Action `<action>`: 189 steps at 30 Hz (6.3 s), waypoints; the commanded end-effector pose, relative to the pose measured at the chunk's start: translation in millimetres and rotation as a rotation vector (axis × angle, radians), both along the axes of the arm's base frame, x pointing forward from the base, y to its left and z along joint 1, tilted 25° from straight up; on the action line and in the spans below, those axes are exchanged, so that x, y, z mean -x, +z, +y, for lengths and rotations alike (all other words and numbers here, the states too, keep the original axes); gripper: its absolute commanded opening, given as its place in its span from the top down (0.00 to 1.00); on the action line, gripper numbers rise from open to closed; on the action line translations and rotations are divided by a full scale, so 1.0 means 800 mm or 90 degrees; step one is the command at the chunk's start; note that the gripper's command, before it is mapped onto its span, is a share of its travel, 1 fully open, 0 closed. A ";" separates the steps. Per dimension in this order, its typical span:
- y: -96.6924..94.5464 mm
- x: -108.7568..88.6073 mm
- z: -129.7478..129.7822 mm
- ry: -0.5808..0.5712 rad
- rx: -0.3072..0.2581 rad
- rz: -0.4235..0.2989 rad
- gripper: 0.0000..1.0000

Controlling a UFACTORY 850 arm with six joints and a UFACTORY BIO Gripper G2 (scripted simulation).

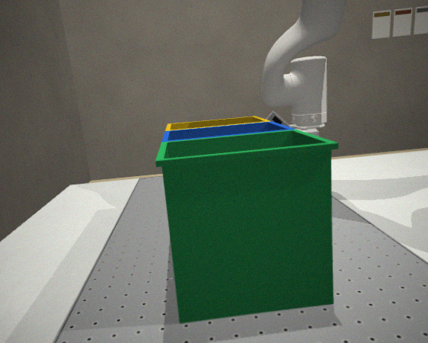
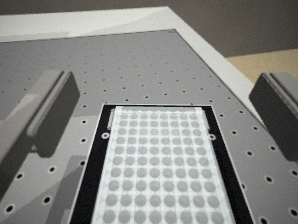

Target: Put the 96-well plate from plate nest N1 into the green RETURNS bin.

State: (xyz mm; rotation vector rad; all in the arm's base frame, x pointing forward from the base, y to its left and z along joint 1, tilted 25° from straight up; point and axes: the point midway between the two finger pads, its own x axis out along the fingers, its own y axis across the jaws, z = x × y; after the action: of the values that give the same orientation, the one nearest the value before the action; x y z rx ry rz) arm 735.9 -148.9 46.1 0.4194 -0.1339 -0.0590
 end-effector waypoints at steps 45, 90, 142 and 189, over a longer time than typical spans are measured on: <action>-0.044 -0.008 0.019 0.000 0.000 -0.001 0.63; -0.058 -0.010 0.026 0.000 0.000 -0.001 1.00; -0.054 -0.009 0.024 0.000 0.000 -0.001 1.00; -0.017 -0.004 0.007 0.000 0.000 -0.001 1.00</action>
State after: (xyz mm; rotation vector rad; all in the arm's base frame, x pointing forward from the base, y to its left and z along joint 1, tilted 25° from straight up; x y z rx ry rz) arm 739.2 -140.0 26.0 0.4194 -0.1345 -0.0590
